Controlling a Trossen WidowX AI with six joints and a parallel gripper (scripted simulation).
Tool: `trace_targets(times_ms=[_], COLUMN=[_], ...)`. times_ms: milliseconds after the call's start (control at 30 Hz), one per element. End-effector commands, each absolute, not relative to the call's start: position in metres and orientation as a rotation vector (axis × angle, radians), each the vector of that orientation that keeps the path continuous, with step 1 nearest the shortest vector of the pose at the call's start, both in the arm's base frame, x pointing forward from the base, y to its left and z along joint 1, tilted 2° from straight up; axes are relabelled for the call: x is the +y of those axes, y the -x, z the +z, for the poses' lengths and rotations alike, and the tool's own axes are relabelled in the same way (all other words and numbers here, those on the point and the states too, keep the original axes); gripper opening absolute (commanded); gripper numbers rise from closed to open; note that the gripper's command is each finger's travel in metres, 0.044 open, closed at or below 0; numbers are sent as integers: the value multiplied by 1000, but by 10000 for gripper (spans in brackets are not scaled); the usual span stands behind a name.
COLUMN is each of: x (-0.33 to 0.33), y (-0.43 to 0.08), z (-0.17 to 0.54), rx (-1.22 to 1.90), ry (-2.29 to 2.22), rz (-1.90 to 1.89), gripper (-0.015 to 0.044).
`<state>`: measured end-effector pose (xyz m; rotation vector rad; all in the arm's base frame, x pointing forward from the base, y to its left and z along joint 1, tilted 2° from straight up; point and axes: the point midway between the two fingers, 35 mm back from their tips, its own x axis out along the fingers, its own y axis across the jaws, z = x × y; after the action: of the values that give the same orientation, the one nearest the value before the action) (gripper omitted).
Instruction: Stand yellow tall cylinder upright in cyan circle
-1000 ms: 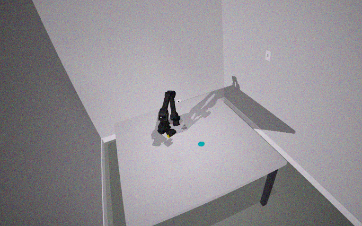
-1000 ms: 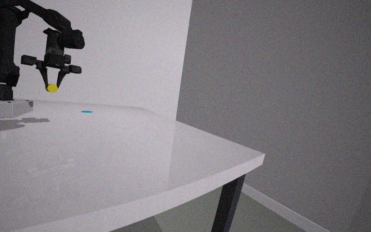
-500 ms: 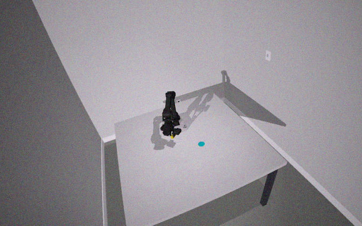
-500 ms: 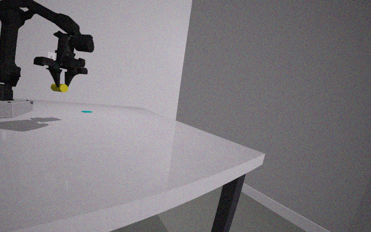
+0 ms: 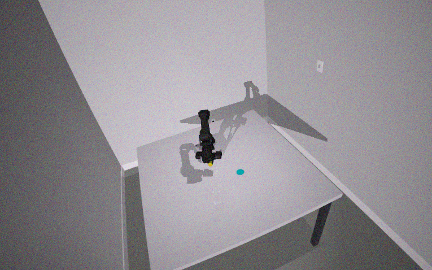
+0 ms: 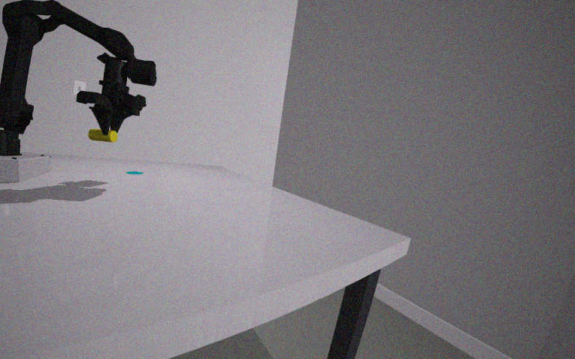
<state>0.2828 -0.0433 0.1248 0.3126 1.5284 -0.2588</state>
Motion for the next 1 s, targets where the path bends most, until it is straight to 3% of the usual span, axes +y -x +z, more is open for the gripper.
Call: trace_targets(times_ms=[0,967], x=[-34,47], y=[-289,-315], z=[128,137], rx=[1530,1505], ry=[-239,285], rz=[-188,334], gripper=[105,105])
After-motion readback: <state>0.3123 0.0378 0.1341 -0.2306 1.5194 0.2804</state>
